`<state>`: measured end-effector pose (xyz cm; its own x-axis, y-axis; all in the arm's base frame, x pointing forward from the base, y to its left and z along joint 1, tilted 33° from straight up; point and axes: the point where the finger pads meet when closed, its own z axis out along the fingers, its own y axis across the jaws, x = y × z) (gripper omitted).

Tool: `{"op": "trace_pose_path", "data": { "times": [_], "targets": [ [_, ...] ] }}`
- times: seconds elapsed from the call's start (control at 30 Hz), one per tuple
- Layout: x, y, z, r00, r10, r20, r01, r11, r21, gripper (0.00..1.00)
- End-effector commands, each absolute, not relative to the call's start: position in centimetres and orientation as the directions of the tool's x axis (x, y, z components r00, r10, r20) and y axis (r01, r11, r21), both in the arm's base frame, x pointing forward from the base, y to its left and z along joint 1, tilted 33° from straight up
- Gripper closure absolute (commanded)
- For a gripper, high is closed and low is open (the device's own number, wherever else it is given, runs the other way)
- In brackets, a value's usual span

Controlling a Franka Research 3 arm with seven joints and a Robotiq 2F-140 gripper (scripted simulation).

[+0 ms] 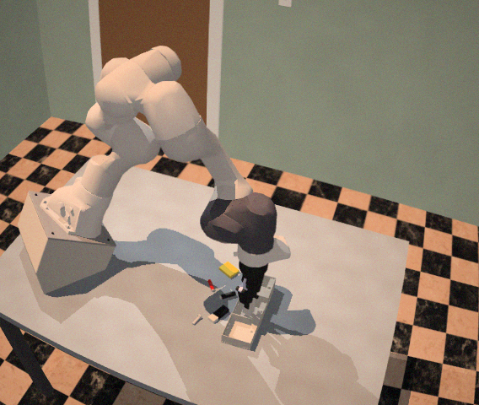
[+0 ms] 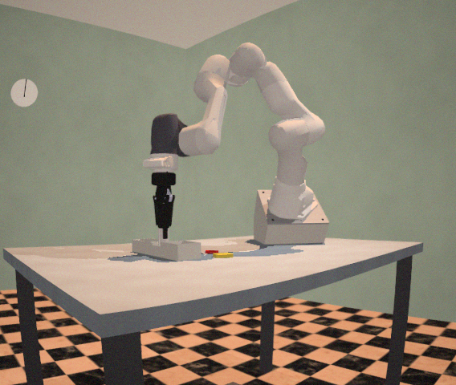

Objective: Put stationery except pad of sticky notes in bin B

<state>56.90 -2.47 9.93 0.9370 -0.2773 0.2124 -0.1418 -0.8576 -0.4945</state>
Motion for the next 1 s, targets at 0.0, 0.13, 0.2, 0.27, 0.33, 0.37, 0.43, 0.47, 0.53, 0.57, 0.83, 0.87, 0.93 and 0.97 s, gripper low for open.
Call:
{"op": "trace_pose_path", "data": {
  "times": [0.0,0.13,0.2,0.27,0.33,0.37,0.43,0.47,0.53,0.57,0.83,0.87,0.93,0.97],
  "targets": [
    [57.0,-2.53,9.96,0.936,-0.283,0.212,-0.147,-0.856,-0.495,0.95],
    [57.0,-2.53,9.96,0.936,-0.283,0.212,-0.147,-0.856,-0.495,0.95],
    [57.0,-2.53,9.96,0.936,-0.283,0.212,-0.147,-0.856,-0.495,0.95],
    [57.0,-2.53,9.96,0.936,-0.283,0.212,-0.147,-0.856,-0.495,0.95],
    [57.0,-2.53,9.96,0.936,-0.283,0.212,-0.147,-0.856,-0.495,0.95],
    [57.0,-2.53,9.96,0.936,-0.283,0.212,-0.147,-0.856,-0.495,0.95],
    [57.0,-2.53,9.96,0.936,-0.283,0.212,-0.147,-0.856,-0.495,0.95],
    [57.0,-2.53,9.96,0.936,-0.283,0.212,-0.147,-0.856,-0.495,0.95],
    [57.0,-2.53,9.96,0.936,-0.283,0.212,-0.147,-0.856,-0.495,0.95],
    [57.0,-2.53,9.96,0.936,-0.283,0.212,-0.147,-0.856,-0.495,0.95],
    [56.95,-2.59,10.08,0.936,-0.283,0.212,-0.147,-0.856,-0.495,0.95],
    [56.91,-2.65,10.19,0.936,-0.283,0.212,-0.147,-0.856,-0.495,0.95],
    [56.83,-2.76,10.41,0.936,-0.283,0.212,-0.147,-0.856,-0.495,0.95],
    [56.78,-2.82,10.53,0.936,-0.283,0.212,-0.147,-0.856,-0.495,0.95]
  ]
}}
